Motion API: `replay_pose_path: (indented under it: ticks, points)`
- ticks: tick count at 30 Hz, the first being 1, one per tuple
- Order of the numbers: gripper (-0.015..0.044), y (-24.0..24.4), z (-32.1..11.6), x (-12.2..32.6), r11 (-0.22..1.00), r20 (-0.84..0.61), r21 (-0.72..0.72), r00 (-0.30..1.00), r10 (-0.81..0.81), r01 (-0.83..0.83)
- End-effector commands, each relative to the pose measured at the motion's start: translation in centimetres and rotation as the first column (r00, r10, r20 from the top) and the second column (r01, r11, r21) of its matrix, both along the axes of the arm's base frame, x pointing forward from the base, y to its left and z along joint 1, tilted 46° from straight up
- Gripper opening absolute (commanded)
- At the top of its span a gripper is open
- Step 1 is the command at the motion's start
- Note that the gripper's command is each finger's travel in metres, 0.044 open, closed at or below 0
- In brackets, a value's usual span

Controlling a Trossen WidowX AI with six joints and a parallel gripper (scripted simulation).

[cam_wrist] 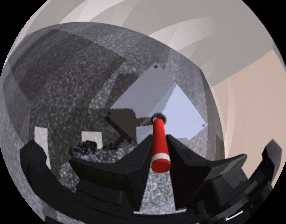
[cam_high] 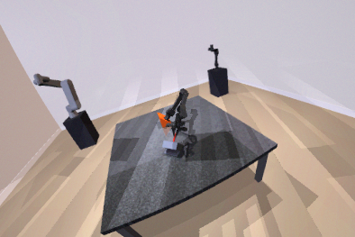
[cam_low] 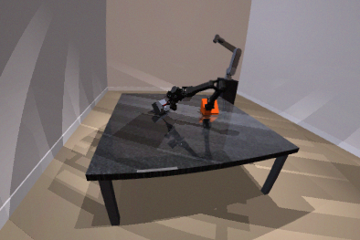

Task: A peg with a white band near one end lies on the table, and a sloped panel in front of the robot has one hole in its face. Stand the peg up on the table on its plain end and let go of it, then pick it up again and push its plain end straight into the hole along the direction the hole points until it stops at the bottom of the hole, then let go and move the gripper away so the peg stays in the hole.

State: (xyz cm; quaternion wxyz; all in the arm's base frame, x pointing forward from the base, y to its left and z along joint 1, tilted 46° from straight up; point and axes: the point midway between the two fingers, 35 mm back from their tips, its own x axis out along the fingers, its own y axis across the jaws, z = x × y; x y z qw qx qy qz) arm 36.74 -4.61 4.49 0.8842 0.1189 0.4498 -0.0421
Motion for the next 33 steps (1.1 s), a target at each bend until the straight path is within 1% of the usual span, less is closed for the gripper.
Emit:
replay_pose_path:
  ticks: [1,33]
  points:
    - [0.0000,0.0,0.0,0.0,1.000,-0.001,0.000,1.000,0.000,0.000]
    - [0.0000,-0.1,-1.6,1.2,1.000,-0.001,0.000,1.000,0.000,0.000]
